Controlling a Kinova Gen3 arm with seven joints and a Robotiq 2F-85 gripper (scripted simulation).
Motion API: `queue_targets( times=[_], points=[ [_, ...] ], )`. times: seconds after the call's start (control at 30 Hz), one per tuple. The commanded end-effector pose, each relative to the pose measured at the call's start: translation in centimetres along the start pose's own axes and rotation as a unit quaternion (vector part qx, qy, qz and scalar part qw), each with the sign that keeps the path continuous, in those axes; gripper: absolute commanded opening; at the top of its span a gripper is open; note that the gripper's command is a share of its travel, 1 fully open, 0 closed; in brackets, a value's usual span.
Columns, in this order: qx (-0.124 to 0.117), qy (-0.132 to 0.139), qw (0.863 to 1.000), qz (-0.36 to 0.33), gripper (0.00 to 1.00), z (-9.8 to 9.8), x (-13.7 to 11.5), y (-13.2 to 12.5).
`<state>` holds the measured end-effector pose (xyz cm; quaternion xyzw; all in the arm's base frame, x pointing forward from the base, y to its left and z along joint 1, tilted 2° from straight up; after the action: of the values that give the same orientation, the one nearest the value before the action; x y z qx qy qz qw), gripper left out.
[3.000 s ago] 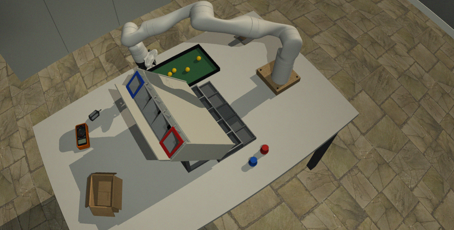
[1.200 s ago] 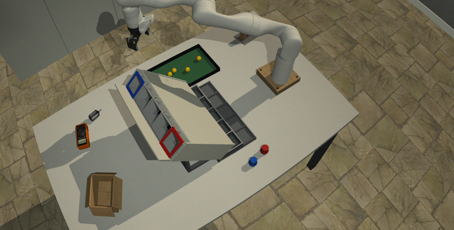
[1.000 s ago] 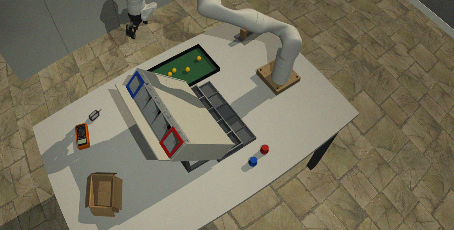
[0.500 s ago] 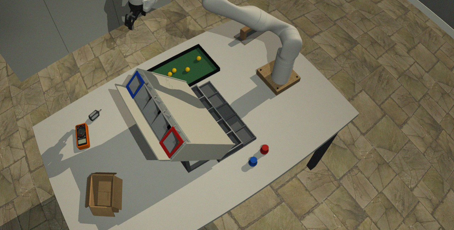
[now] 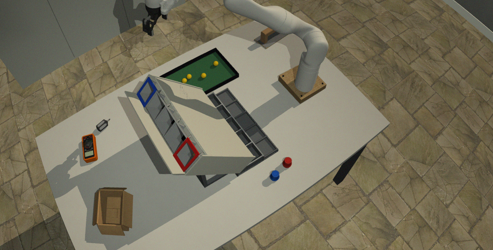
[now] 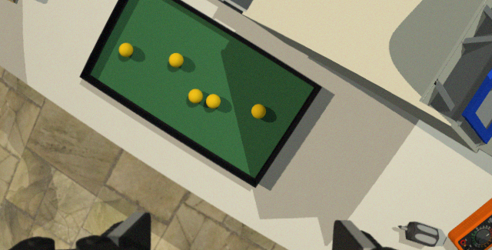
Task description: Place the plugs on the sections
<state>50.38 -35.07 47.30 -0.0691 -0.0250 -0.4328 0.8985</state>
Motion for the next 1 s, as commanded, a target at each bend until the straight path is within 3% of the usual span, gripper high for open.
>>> queue_targets(
  times=[0.0, 0.13, 0.37, 0.4, 0.63, 0.93, 0.97],
  points=[
    [0.013, -0.055, 0.998, 0.001, 1.00, 1.7, -6.8, 2.3],
    [0.013, -0.055, 0.998, 0.001, 1.00, 2.5, -10.3, 3.7],
    [0.013, -0.055, 0.998, 0.001, 1.00, 2.5, -10.3, 3.7],
    [-0.017, 0.050, 0.999, 0.004, 1.00, 2.3, -14.1, 6.0],
    [-0.017, 0.050, 0.999, 0.004, 1.00, 4.2, -20.7, 8.6],
    [-0.017, 0.050, 0.999, 0.004, 1.00, 4.2, -20.7, 8.6],
    [-0.020, 0.059, 0.998, 0.004, 1.00, 5.8, -26.7, 10.9]
  ],
)
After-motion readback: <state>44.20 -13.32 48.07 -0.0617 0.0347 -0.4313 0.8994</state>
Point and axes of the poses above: the point where the finger pads meet when closed, its own z axis back along the fingers, its own y axis across the jaws, x = y × z, the point moved 7 cm from there along z, back along the fingers, and after that the axes turned 14 degrees about z, right-handed, at the moved point
